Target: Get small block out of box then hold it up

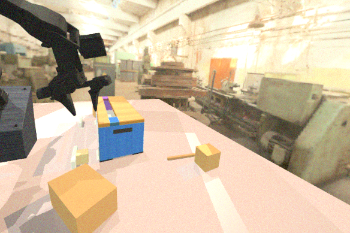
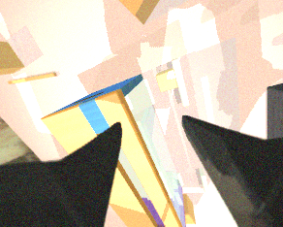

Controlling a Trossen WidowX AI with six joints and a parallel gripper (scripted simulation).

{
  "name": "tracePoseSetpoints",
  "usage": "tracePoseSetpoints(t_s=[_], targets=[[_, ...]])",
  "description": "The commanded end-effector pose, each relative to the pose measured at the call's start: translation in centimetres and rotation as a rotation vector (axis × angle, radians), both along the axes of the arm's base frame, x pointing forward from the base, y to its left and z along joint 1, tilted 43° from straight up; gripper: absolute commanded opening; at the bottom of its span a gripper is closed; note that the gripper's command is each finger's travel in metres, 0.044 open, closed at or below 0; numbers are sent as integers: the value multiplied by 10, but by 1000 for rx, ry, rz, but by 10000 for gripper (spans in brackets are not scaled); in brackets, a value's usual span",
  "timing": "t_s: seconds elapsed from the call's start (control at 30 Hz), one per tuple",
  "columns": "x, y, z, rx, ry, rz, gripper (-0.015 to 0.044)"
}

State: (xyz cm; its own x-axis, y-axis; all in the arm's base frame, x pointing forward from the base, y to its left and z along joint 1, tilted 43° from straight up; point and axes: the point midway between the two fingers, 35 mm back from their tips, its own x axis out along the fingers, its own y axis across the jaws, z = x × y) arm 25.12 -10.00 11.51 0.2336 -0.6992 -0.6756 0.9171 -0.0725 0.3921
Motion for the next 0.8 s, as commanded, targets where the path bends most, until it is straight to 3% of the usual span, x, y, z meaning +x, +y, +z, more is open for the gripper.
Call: tracePoseSetpoints(t_s=[0.0, 0.17, 0.77], targets=[[-8, -2, 10, 335, -779, -589, 285], [-9, -3, 12, 433, -972, -756, 285], [-9, -3, 12, 437, -980, -763, 285]])
